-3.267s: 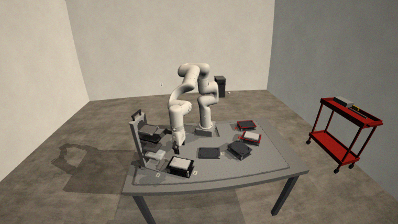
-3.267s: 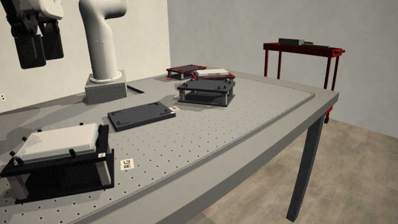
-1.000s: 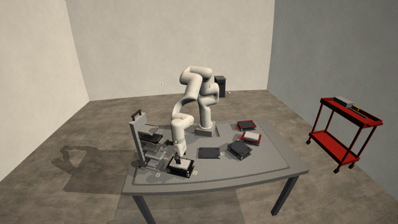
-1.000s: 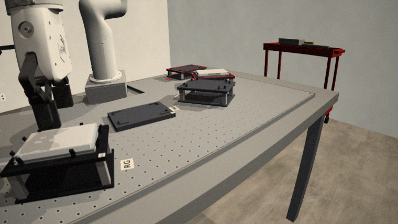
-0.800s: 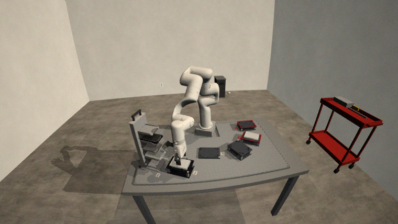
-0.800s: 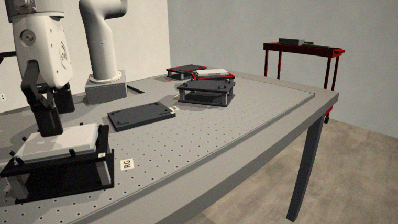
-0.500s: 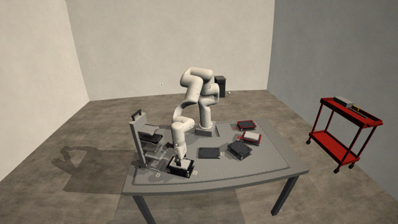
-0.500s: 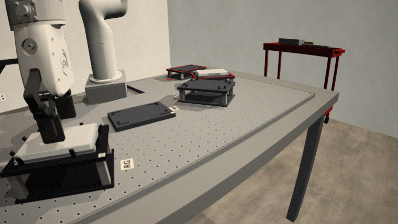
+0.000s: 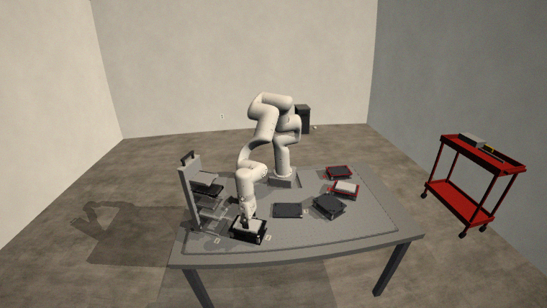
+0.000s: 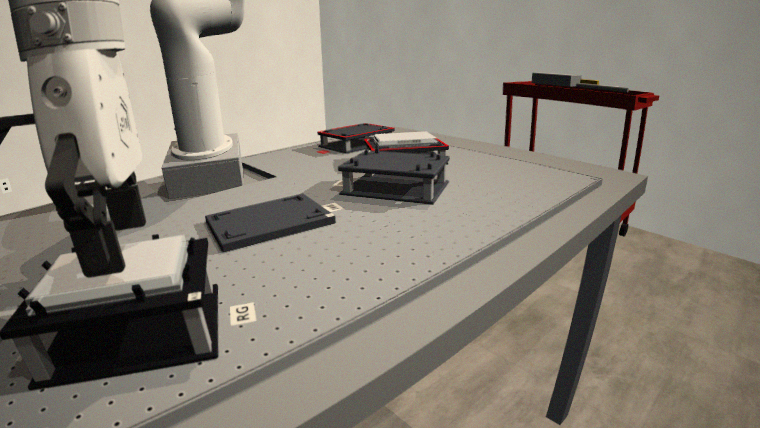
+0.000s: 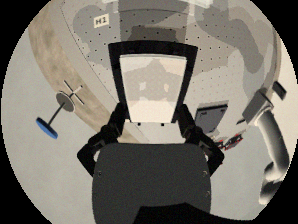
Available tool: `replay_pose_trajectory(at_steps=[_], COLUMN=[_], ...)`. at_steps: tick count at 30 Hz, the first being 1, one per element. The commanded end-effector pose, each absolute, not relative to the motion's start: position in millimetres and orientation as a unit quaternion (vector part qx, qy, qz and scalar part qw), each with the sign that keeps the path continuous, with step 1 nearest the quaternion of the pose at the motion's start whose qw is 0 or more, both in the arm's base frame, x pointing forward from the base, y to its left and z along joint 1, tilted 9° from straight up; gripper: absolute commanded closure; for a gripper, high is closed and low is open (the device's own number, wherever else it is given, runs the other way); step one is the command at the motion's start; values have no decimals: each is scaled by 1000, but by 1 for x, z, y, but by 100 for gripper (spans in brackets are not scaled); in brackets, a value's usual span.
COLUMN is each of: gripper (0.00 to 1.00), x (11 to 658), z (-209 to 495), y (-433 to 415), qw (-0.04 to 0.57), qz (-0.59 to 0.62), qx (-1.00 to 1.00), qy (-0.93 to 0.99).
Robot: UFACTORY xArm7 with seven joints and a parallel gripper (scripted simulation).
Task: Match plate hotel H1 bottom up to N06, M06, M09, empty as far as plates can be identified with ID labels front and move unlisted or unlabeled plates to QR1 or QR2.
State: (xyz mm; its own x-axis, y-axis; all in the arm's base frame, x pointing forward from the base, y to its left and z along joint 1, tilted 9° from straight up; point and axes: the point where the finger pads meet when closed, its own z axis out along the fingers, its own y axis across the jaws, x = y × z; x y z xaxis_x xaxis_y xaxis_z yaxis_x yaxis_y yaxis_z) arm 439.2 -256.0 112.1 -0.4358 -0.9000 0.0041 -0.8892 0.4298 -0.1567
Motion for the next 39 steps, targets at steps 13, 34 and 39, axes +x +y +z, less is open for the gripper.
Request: replay_pose_trajectory(at_steps=[13,34,39], gripper=[0,0,0], x=[441,443,443], z=[104,95,95], y=[-257,-258,-258], qw=[41,41,41], qz=[-69,-69,-69], qx=[-529,-529,-529], qy=[845,845,845])
